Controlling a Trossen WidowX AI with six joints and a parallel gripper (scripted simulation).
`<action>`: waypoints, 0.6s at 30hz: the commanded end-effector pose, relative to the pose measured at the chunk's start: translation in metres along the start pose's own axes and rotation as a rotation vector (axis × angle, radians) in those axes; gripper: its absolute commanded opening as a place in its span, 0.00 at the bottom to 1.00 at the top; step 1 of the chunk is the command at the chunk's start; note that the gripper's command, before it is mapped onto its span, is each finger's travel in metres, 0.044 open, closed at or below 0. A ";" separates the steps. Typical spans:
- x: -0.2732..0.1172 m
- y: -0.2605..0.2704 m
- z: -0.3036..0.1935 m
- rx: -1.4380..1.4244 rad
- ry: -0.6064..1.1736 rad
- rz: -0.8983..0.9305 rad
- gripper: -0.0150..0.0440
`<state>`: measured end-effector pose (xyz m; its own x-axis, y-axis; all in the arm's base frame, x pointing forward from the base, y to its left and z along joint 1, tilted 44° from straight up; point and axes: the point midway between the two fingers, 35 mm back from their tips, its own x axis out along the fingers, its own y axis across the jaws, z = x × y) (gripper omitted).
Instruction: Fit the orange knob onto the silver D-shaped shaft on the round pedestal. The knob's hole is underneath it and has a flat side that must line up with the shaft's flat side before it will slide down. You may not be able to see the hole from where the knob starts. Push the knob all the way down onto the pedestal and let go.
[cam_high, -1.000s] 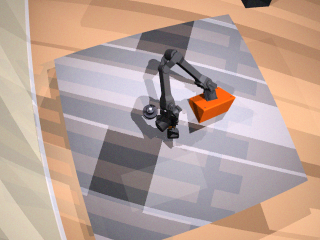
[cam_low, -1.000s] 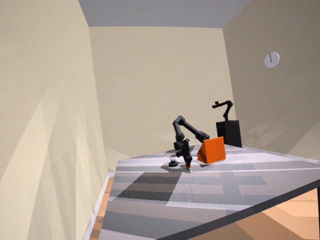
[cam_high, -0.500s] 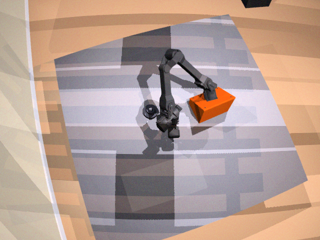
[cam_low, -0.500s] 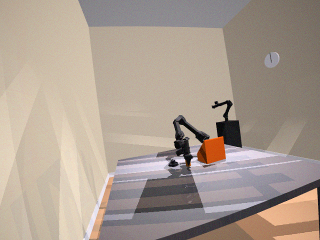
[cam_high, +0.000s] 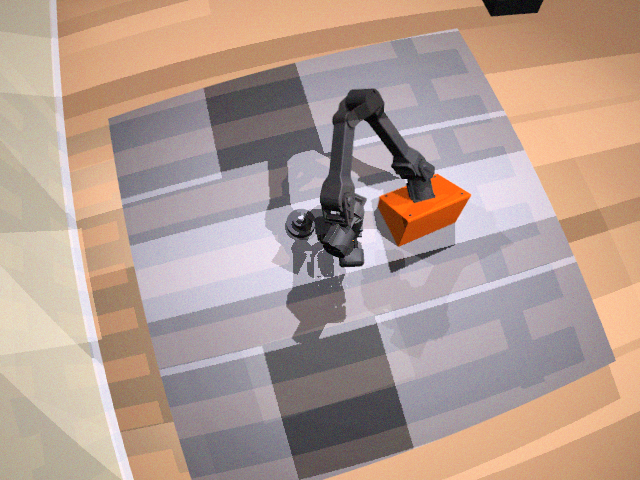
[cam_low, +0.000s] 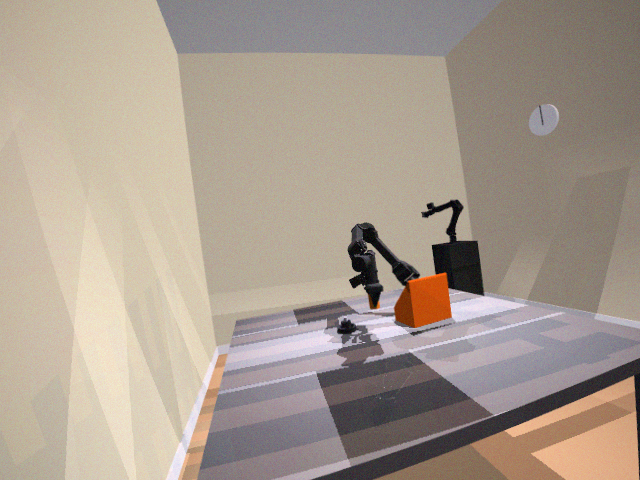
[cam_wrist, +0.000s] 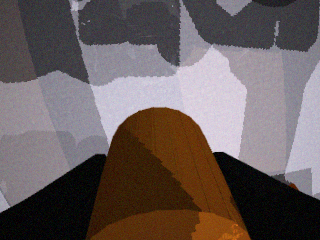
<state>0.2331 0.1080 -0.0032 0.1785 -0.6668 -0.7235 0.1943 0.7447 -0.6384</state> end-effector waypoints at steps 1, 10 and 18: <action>-0.026 -0.003 -0.005 0.008 -0.001 0.000 0.25; -0.029 -0.001 -0.003 0.003 -0.004 0.064 0.25; -0.044 0.002 0.001 0.001 -0.004 0.232 0.25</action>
<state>0.2268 0.1341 0.0233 0.2138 -0.5369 -0.8161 0.1664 0.8432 -0.5112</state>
